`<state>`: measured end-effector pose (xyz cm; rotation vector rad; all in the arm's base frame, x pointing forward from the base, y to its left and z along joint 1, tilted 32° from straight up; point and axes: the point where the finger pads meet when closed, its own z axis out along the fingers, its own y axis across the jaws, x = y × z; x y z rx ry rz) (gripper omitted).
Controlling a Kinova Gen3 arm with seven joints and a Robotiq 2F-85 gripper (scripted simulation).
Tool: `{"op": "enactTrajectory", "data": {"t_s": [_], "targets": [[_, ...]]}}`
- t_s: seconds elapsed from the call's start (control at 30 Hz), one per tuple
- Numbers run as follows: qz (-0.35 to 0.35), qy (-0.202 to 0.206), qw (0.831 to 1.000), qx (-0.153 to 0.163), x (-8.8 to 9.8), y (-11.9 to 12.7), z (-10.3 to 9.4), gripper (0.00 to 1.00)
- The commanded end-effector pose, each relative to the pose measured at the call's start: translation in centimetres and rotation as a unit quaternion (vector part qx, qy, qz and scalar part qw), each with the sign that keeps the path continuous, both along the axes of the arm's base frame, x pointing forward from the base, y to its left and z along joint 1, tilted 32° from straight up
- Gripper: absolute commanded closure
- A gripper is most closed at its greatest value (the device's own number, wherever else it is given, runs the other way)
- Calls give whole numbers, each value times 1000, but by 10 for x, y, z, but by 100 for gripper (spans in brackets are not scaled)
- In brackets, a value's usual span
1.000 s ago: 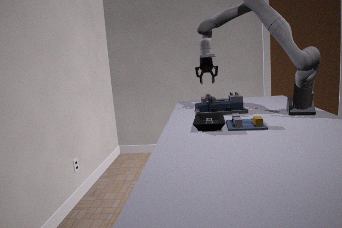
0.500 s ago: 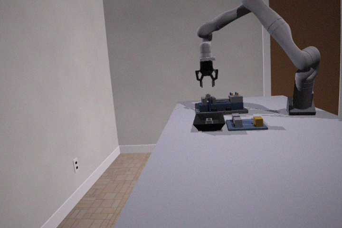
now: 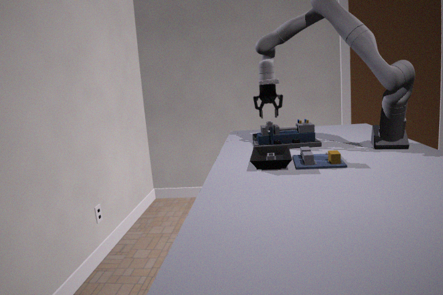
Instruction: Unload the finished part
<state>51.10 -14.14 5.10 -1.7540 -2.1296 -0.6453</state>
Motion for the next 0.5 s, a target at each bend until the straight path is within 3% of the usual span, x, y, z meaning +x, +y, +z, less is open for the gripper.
{"op": "enactTrajectory", "data": {"t_s": [0.0,0.47], "targets": [[1,1,1000,1,0,3,-3,33],[1,1,1000,1,0,6,-9,33]]}}
